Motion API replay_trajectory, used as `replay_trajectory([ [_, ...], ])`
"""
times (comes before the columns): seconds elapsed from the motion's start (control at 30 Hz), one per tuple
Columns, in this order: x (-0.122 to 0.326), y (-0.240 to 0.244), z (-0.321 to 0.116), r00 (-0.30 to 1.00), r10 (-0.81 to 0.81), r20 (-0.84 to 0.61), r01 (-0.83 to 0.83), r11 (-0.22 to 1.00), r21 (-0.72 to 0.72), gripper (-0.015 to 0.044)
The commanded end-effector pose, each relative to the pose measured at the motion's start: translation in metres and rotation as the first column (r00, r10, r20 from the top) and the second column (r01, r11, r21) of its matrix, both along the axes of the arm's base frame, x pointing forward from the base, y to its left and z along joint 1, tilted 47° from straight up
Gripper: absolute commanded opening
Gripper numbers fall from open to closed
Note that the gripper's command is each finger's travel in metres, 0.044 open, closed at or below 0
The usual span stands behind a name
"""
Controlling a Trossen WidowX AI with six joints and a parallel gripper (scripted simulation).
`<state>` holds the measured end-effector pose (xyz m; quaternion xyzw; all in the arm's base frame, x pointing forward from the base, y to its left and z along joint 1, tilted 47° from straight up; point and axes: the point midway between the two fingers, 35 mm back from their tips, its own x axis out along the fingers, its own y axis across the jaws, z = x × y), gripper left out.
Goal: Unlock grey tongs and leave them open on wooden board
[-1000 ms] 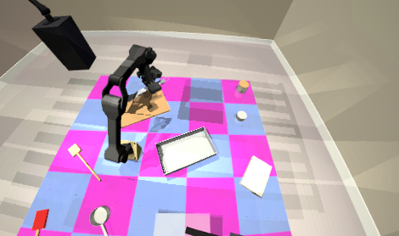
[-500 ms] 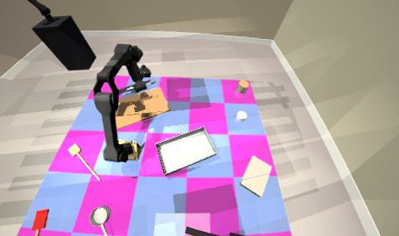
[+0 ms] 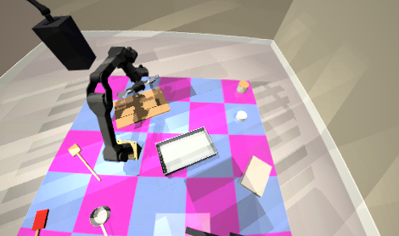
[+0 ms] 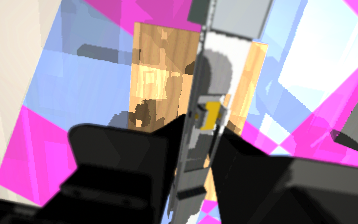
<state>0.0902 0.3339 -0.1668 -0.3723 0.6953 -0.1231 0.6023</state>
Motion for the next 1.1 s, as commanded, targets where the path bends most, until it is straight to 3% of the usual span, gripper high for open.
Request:
replay_trajectory([
  [0.0, -0.001, 0.004, 0.001, 0.996, 0.063, 0.07, -0.065, 0.997, 0.029, -0.015],
  [0.5, -0.007, 0.01, 0.004, 0.904, 0.27, 0.333, -0.317, 0.944, 0.094, -0.015],
  [1.07, -0.02, 0.015, 0.024, 0.69, 0.378, 0.617, -0.563, 0.816, 0.13, -0.015],
])
